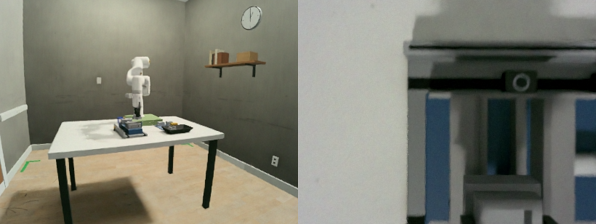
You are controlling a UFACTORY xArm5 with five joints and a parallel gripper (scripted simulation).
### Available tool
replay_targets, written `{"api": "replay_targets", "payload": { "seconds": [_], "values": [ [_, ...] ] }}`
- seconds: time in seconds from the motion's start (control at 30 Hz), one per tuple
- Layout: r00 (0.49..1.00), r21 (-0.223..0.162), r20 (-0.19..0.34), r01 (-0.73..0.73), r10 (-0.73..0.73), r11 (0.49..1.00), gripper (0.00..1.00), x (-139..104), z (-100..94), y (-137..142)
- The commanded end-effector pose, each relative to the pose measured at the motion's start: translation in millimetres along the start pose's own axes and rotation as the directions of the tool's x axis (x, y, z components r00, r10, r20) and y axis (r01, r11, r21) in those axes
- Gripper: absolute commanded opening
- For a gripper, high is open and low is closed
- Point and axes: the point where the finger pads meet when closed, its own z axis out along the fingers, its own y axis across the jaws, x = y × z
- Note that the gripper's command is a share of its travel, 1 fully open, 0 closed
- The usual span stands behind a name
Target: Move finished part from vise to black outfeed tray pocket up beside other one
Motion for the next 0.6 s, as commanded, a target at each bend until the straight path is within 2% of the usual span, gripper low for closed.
{"api": "replay_targets", "payload": {
  "seconds": [0.0, 0.1, 0.33, 0.4, 0.43, 0.57],
  "values": [
    [1.000, 0.003, -0.002, -0.003, 0.003, 1.000, 0.00, -43.2, -1.5, -24.3],
    [1.000, 0.002, -0.002, -0.007, 0.007, 1.000, 0.00, -88.6, -1.3, -42.1],
    [1.000, 0.000, -0.003, -0.018, 0.018, 1.000, 0.00, -182.9, -0.7, -59.0],
    [1.000, 0.000, -0.003, -0.018, 0.018, 1.000, 0.00, -182.9, -0.7, -59.0],
    [1.000, 0.000, -0.003, -0.019, 0.019, 1.000, 0.00, -223.1, -0.2, -65.0],
    [1.000, -0.001, -0.004, -0.025, 0.025, 1.000, 0.00, -265.3, 0.2, -61.6]
  ]
}}
